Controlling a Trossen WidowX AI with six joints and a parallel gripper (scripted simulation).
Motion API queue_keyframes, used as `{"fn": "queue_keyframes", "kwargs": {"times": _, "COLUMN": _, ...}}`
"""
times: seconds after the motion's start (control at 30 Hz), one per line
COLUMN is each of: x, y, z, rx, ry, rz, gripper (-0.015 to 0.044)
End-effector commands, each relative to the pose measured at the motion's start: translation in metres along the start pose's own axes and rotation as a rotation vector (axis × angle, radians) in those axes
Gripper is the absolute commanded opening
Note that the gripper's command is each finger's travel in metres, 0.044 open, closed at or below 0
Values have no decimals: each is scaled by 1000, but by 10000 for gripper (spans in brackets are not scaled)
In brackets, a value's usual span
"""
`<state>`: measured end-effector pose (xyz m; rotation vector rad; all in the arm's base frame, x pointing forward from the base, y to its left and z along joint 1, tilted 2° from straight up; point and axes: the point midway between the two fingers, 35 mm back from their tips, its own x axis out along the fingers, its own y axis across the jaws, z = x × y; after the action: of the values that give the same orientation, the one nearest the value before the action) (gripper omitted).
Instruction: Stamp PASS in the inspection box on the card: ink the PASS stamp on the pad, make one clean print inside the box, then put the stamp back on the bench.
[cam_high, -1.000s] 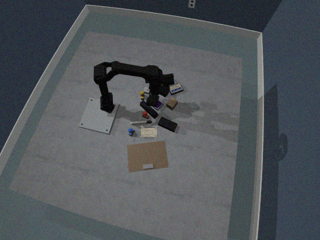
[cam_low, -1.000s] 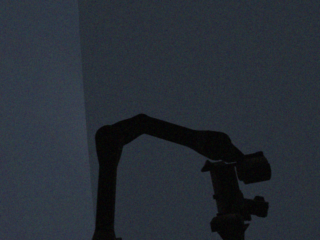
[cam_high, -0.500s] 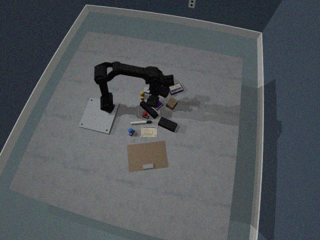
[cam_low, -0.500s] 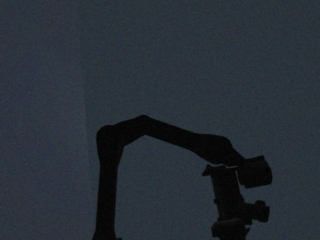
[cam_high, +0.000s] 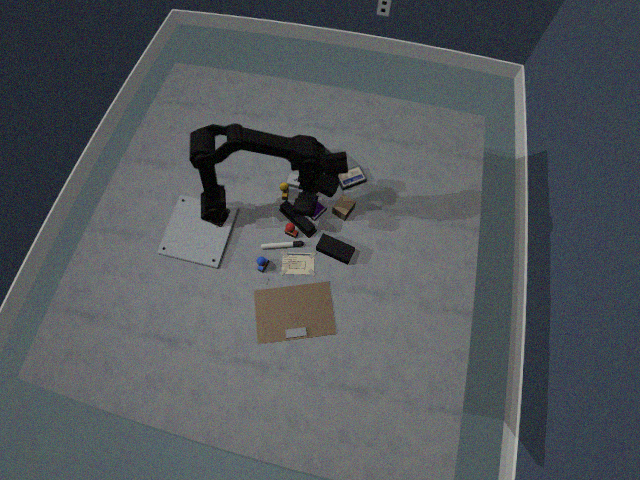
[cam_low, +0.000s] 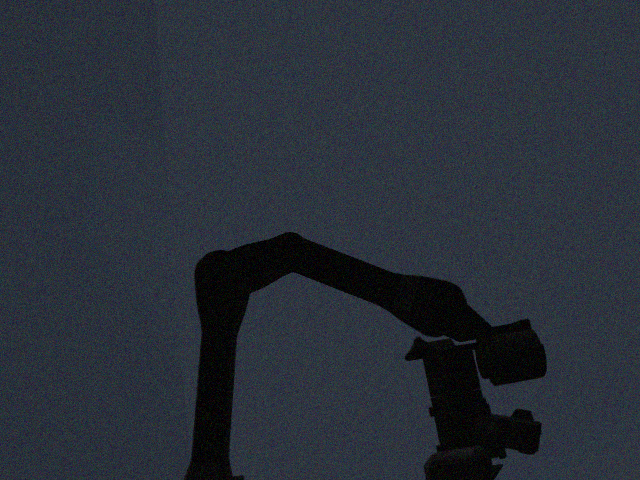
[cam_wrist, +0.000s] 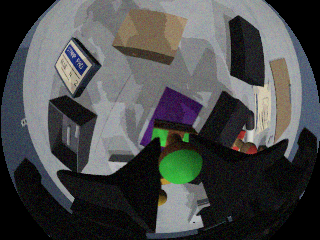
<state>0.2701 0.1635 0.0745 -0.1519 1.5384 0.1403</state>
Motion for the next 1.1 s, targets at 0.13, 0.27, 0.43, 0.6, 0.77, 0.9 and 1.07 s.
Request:
{"fn": "queue_keyframes", "kwargs": {"times": 0.13, "x": 6, "y": 0, "z": -1, "rx": -1, "ry": 5, "rz": 2, "gripper": 0}}
{"fn": "queue_keyframes", "kwargs": {"times": 0.27, "x": 9, "y": 0, "z": -2, "rx": -1, "ry": 5, "rz": 2, "gripper": 0}}
{"fn": "queue_keyframes", "kwargs": {"times": 0.43, "x": 12, "y": 0, "z": -2, "rx": -1, "ry": 5, "rz": 2, "gripper": 0}}
{"fn": "queue_keyframes", "kwargs": {"times": 0.6, "x": 15, "y": 0, "z": -2, "rx": -1, "ry": 5, "rz": 2, "gripper": 0}}
{"fn": "queue_keyframes", "kwargs": {"times": 0.77, "x": 16, "y": 0, "z": -2, "rx": -1, "ry": 5, "rz": 2, "gripper": 0}}
{"fn": "queue_keyframes", "kwargs": {"times": 0.9, "x": 17, "y": 0, "z": -2, "rx": 1, "ry": 5, "rz": 2, "gripper": 0}}
{"fn": "queue_keyframes", "kwargs": {"times": 1.07, "x": 18, "y": 0, "z": -2, "rx": 1, "ry": 5, "rz": 2, "gripper": 0}}
